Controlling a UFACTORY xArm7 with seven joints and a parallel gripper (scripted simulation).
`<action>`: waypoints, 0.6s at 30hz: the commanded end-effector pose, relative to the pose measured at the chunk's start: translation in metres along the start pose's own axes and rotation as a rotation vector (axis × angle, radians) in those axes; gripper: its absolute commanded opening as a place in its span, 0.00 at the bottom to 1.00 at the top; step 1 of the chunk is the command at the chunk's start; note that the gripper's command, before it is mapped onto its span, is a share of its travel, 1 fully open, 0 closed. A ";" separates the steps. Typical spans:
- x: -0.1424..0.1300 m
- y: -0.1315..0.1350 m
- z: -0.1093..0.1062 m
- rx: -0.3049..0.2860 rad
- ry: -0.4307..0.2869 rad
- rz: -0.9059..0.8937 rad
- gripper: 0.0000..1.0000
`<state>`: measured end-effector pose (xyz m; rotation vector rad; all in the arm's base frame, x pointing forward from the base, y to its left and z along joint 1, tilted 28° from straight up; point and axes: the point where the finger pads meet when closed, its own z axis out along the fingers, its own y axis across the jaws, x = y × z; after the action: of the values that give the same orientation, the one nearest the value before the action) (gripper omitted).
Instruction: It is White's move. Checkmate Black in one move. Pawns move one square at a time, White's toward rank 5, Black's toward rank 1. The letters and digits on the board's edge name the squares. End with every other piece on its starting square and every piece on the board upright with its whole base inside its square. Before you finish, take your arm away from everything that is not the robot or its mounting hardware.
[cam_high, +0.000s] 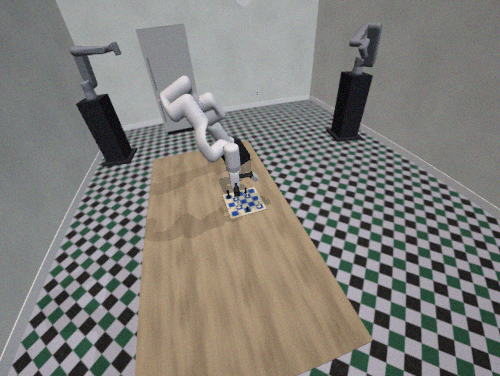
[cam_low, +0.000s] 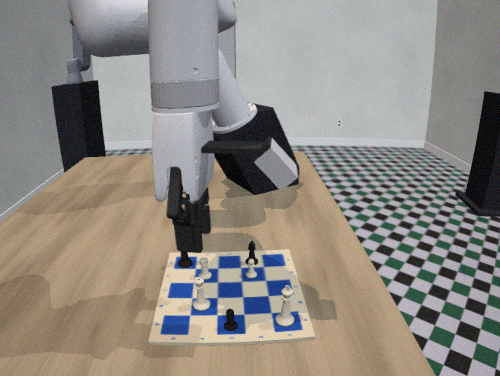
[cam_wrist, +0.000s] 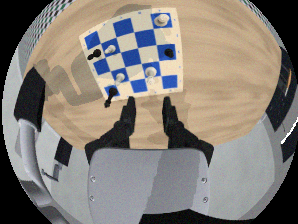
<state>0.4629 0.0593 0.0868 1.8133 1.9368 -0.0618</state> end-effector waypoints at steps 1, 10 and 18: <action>0.001 0.001 0.000 -0.004 0.001 0.000 0.42; 0.001 0.001 0.007 -0.003 0.001 0.000 0.42; 0.001 0.002 0.015 -0.003 0.001 0.000 0.42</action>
<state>0.4662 0.0555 0.0776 1.8135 1.9373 -0.0619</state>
